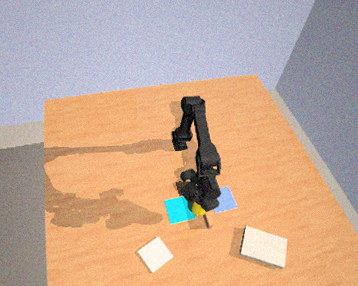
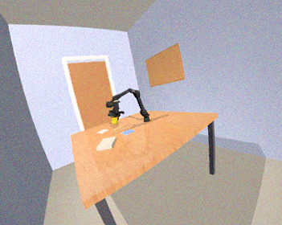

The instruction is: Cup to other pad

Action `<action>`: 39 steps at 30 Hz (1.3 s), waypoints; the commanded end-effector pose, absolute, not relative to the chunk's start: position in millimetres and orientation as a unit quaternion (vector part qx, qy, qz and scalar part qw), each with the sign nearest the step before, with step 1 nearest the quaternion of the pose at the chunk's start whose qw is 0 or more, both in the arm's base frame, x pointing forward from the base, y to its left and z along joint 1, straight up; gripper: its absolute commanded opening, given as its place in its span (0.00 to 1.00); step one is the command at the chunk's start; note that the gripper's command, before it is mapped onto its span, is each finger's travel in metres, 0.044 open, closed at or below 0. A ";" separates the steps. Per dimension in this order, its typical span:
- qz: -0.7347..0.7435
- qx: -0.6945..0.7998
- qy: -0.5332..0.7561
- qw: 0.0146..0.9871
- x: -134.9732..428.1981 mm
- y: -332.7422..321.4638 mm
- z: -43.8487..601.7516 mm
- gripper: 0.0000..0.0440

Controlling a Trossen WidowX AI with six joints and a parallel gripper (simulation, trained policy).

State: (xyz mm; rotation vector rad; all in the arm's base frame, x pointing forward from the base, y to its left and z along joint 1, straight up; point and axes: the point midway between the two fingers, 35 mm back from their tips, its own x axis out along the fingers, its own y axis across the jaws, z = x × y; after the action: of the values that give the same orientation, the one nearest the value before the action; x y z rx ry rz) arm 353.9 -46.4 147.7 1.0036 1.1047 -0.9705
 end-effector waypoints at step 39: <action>-0.468 0.471 0.445 0.601 318.1 -99.1 74.9 0.33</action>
State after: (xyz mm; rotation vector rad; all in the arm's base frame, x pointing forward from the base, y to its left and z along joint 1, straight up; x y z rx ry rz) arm 317.2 -97.8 71.2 1.0792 1.0534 -1.0949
